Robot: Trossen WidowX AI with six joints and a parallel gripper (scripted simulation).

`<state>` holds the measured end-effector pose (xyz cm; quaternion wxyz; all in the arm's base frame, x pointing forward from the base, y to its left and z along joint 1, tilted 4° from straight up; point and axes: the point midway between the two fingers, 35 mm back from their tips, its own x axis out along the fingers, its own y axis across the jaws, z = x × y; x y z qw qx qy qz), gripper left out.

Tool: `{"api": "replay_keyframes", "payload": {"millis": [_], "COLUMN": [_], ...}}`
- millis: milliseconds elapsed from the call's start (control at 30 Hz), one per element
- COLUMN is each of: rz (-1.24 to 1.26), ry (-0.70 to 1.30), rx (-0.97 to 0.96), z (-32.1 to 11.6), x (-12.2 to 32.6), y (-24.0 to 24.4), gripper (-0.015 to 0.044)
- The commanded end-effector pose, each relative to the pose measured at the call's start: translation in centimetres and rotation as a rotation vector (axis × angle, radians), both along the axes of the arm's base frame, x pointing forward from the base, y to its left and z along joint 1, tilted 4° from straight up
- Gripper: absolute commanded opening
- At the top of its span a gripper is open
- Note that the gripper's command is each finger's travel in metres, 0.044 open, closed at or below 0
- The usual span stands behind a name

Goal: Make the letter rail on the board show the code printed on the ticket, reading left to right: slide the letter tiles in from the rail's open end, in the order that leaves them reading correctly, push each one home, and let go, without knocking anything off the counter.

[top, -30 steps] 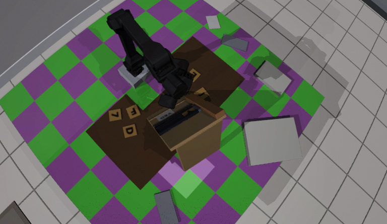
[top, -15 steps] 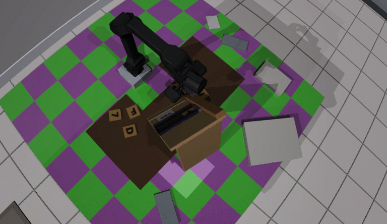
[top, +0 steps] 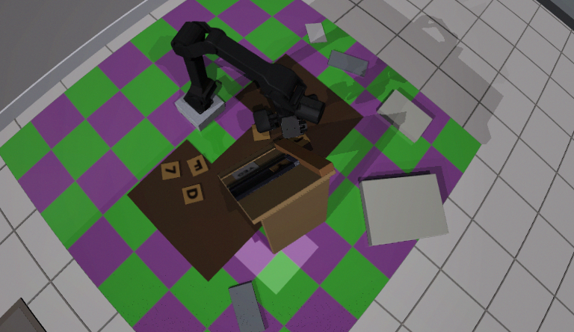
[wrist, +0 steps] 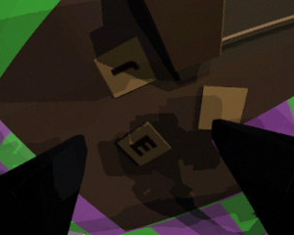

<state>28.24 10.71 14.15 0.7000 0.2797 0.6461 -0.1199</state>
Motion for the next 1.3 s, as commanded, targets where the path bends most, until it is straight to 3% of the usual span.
{"api": "replay_keyframes", "payload": {"millis": [0, 533, 1267], "rz": [-0.456, -0.965, -0.972], "ry": [0.126, 0.151, 0.151], "rx": [-0.045, -0.073, -0.074], "z": [-4.6, -8.7, -9.0], "x": [-2.0, -5.5, -5.7], "y": [4.7, 9.1, 9.0], "gripper": [0.034, 0.034, 0.034]}}
